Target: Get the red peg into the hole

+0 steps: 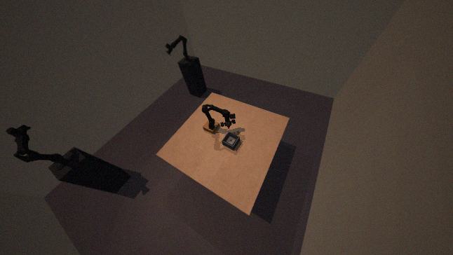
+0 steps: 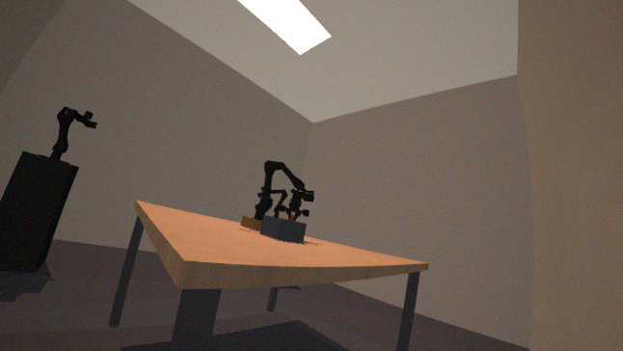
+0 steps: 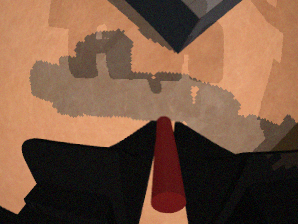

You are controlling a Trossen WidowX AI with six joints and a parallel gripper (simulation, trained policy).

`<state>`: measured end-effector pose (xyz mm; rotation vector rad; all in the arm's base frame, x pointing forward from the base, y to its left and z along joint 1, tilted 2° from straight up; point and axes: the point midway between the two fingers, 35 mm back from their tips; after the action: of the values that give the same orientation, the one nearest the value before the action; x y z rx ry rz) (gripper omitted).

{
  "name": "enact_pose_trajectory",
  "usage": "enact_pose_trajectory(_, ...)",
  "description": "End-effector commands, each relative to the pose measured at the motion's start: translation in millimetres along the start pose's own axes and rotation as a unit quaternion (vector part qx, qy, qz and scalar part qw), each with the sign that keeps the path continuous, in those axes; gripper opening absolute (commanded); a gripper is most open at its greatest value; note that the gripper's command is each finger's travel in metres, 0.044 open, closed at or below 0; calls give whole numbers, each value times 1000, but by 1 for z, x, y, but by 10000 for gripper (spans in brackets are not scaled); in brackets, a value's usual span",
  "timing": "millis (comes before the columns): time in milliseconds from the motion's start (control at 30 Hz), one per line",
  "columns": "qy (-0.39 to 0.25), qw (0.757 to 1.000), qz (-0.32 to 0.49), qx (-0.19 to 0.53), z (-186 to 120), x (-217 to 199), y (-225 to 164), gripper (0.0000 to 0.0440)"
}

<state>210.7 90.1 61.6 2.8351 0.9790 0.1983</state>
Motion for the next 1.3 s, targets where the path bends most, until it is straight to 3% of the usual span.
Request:
enact_pose_trajectory(0,9,1000,-5,-15,-12,4,12,0)
enact_pose_trajectory(500,15,998,16,-53,-42,14,75,0)
enact_pose_trajectory(1267,11,994,91,-65,-21,4,160,2)
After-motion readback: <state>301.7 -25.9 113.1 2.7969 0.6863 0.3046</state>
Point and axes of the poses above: the point midway between the two fingers, 35 mm back from their tips, its own z axis out along the fingers, its own x axis across the jaws, y = z × x, and after that the axes turned 4 degrees about z, right-handed
